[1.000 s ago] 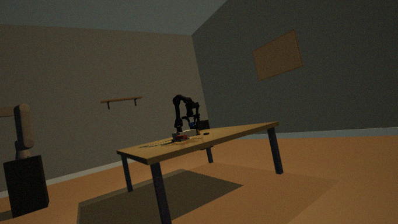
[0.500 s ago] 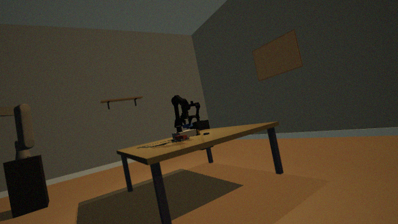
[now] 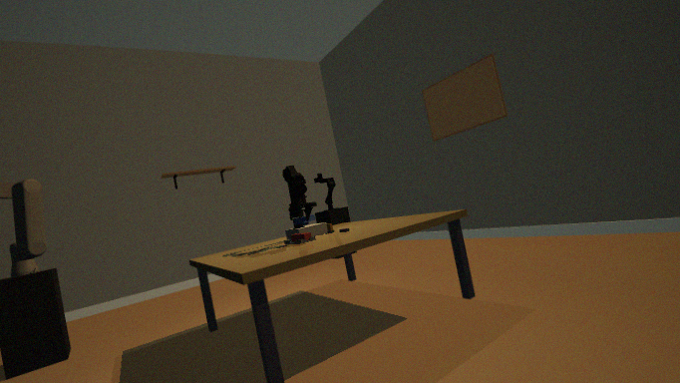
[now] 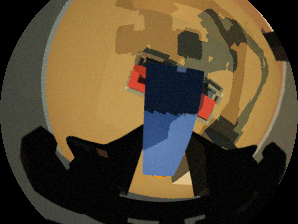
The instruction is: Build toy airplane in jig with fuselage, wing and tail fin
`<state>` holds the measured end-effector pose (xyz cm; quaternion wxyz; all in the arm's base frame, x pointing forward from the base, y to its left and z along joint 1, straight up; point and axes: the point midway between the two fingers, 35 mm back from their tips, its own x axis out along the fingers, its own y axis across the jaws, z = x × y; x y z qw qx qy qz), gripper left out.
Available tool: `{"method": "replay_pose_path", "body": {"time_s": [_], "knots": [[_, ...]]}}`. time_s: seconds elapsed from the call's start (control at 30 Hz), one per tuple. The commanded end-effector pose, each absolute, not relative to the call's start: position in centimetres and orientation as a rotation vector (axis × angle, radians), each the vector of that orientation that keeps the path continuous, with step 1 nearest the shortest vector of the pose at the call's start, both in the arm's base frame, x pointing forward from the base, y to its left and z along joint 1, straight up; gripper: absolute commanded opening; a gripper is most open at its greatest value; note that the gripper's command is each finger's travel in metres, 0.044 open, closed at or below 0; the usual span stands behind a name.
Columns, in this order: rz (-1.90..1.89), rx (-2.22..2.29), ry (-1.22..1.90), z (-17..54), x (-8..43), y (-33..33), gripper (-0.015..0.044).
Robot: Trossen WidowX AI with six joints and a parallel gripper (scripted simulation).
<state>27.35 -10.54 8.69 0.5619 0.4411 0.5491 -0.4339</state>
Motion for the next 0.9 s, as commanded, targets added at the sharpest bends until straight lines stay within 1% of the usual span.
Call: {"method": "replay_pose_path", "body": {"time_s": [0.0, 0.53, 0.77, 0.8, 0.87], "knots": [[-1.072, 1.082, 1.258, 8.6, 26.5, -11.5, 0.0], [-1.25, 1.259, 1.149, 7.6, 23.2, -14.3, 0.0], [-1.25, 1.259, 1.149, 7.6, 23.2, -14.3, 0.0184], [-1.25, 1.259, 1.149, 7.6, 23.2, -14.3, 0.0195], [-1.25, 1.259, 1.149, 7.6, 23.2, -14.3, 0.0195]]}}
